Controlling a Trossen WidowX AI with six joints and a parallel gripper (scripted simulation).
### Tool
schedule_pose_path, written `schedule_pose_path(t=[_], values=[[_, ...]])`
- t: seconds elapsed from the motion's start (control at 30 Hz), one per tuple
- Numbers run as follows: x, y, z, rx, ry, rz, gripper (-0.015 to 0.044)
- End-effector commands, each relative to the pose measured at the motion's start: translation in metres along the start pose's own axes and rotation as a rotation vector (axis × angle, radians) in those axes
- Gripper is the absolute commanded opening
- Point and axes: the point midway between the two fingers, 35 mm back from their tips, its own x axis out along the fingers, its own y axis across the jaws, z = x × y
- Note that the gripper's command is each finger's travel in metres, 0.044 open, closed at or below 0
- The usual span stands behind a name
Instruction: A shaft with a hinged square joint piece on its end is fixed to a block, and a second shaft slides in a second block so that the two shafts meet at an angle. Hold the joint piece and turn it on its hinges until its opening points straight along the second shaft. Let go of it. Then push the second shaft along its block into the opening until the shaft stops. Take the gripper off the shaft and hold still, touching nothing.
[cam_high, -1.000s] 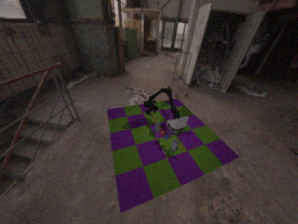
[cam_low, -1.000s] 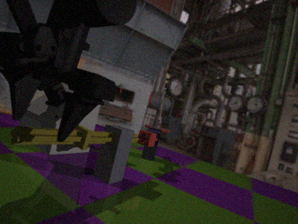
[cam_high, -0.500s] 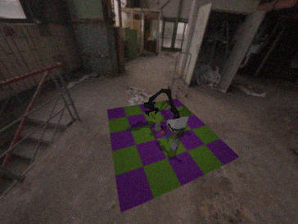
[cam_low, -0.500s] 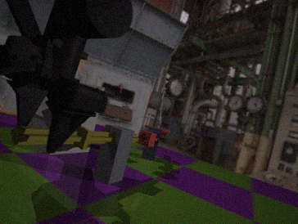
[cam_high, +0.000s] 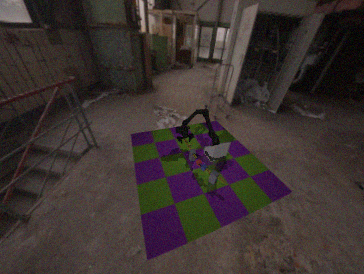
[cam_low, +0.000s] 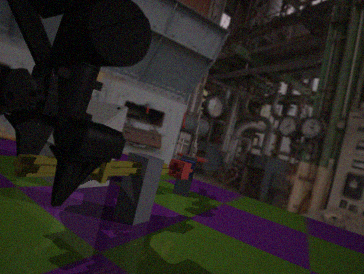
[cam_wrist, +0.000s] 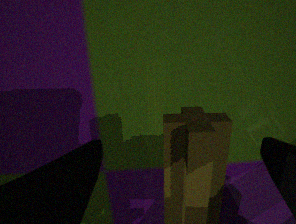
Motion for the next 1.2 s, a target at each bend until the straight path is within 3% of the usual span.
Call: schedule_pose_path(t=[0.0, 0.43, 0.83, 0.9, 1.17], values=[[0.0064, -0.0018, -0.0014, -0.006, 0.001, -0.007, 0.044], [0.0064, -0.0018, -0.0014, -0.006, 0.001, -0.007, 0.0102], [0.0064, -0.0018, -0.0014, -0.006, 0.001, -0.007, 0.0102], [0.0064, -0.0018, -0.0014, -0.006, 0.001, -0.007, 0.0067], [0.0059, -0.0019, -0.001, -0.003, 0.0, -0.007, 0.0067]])
